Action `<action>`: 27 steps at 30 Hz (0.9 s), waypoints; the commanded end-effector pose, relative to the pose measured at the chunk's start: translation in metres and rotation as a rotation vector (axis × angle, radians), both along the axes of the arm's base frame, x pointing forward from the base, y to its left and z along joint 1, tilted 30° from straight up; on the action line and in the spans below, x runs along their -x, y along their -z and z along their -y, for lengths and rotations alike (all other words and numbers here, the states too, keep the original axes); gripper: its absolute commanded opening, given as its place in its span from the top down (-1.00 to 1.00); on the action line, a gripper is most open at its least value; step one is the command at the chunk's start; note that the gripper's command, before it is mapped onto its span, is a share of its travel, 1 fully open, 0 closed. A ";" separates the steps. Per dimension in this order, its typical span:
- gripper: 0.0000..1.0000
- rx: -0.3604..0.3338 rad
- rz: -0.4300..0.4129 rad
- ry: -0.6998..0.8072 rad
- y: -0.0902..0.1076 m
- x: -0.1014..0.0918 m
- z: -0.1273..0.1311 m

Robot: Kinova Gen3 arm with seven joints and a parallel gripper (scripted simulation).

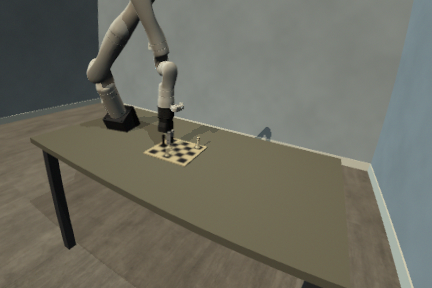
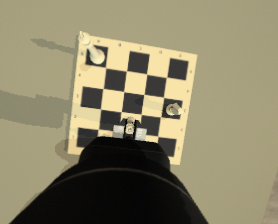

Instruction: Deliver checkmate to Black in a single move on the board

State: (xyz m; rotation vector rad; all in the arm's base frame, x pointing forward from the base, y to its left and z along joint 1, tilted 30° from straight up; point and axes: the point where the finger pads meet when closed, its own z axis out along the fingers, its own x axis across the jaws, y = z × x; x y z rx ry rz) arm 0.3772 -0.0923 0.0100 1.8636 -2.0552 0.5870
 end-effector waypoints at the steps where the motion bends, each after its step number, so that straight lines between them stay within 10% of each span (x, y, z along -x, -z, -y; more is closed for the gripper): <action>1: 1.00 -0.001 0.001 -0.001 0.000 0.000 0.000; 14: -0.58 -0.001 0.001 -0.001 0.000 0.000 0.000; 27: -0.58 -0.001 0.001 -0.001 -0.001 0.000 -0.001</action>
